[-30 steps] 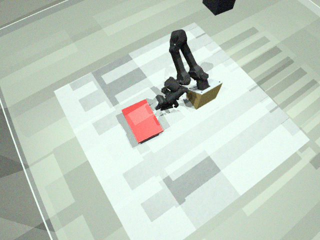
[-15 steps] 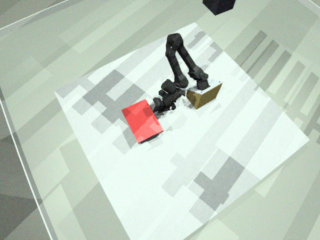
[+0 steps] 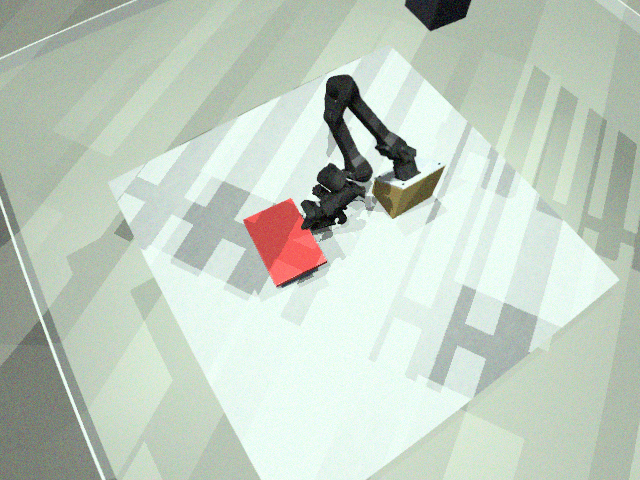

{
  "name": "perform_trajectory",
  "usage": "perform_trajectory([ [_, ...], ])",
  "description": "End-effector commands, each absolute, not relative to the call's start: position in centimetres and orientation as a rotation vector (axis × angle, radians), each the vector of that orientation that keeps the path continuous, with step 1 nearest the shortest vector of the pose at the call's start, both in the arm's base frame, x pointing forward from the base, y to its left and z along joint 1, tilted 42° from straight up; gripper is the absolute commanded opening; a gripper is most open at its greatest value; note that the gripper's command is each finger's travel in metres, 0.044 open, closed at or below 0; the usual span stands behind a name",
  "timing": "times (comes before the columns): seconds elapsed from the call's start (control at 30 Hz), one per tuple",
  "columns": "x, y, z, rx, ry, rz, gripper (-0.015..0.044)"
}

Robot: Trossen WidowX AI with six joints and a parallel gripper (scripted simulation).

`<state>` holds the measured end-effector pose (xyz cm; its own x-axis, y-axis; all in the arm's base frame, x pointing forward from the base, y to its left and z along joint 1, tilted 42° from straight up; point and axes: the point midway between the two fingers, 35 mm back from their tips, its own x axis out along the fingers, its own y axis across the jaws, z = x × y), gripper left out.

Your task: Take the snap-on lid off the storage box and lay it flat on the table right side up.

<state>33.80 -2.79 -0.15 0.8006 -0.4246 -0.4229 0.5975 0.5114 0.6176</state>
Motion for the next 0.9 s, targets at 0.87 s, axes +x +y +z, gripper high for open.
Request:
perform_trajectory([
  [0.87, 34.42, -3.15, -0.55, 0.828, 0.228, -0.619, 0.0000],
])
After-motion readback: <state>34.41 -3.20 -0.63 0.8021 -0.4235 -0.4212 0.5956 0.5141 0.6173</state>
